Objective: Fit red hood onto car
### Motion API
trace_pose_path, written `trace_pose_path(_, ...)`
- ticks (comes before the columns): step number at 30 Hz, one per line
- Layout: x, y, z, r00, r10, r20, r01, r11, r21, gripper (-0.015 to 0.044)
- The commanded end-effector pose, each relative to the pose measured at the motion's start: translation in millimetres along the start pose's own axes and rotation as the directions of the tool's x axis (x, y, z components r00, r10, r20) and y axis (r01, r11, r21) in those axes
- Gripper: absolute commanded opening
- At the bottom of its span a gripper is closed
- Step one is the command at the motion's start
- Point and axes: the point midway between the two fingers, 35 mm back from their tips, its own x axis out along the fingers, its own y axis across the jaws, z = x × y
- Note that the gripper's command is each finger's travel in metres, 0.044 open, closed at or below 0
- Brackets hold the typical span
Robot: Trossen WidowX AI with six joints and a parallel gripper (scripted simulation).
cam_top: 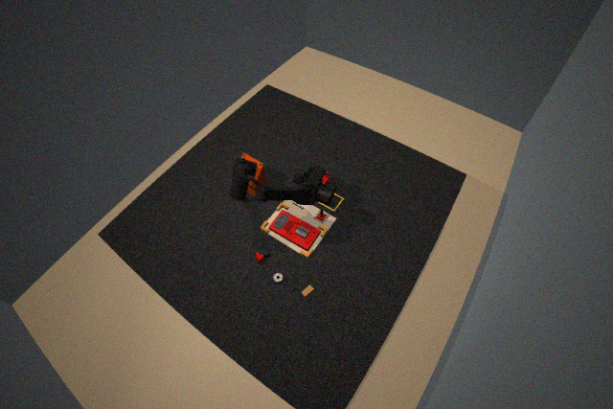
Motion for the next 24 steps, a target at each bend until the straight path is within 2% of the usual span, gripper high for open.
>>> trace_pose_path(1,0.3,0.1,0.3,1.000,0.003,0.004,-0.003,0.996,0.090,0.0000)
trace_pose_path(12,0.5,-0.1,0.1,1.000,0.003,0.004,-0.004,0.929,0.369,0.0000)
trace_pose_path(24,0.5,-0.2,0.0,1.000,0.003,0.004,-0.004,0.770,0.638,0.0000)
